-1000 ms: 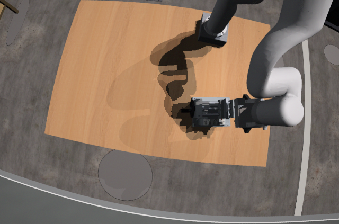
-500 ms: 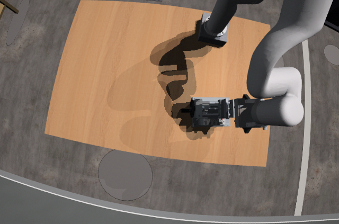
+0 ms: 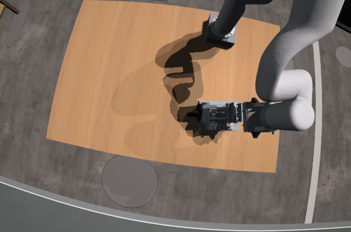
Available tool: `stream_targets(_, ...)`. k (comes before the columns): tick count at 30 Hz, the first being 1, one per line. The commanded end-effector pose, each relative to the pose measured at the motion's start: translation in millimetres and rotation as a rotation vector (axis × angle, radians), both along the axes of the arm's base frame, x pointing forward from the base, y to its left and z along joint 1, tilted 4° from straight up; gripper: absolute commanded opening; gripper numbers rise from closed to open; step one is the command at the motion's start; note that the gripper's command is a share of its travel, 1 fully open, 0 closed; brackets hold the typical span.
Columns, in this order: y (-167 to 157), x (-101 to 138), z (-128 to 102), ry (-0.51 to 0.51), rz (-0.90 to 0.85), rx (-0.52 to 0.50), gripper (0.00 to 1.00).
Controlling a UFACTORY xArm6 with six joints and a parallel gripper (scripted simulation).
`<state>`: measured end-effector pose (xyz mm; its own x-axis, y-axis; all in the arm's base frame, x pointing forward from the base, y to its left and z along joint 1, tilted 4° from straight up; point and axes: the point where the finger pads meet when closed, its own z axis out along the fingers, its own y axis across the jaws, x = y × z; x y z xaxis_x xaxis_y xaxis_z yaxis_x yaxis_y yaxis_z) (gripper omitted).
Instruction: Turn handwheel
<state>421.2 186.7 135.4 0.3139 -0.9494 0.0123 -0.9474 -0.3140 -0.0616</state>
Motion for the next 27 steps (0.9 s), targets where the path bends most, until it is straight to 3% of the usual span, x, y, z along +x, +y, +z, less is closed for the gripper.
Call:
stream_targets(1,0.6,1.2,1.7,-0.004,0.0,0.002,0.57)
stream_targets(20,-2.0,1.8,1.8,-0.004,0.0,0.002,0.57)
stream_targets(27,-57.0,15.2,2.2,-0.004,0.0,0.002,0.57)
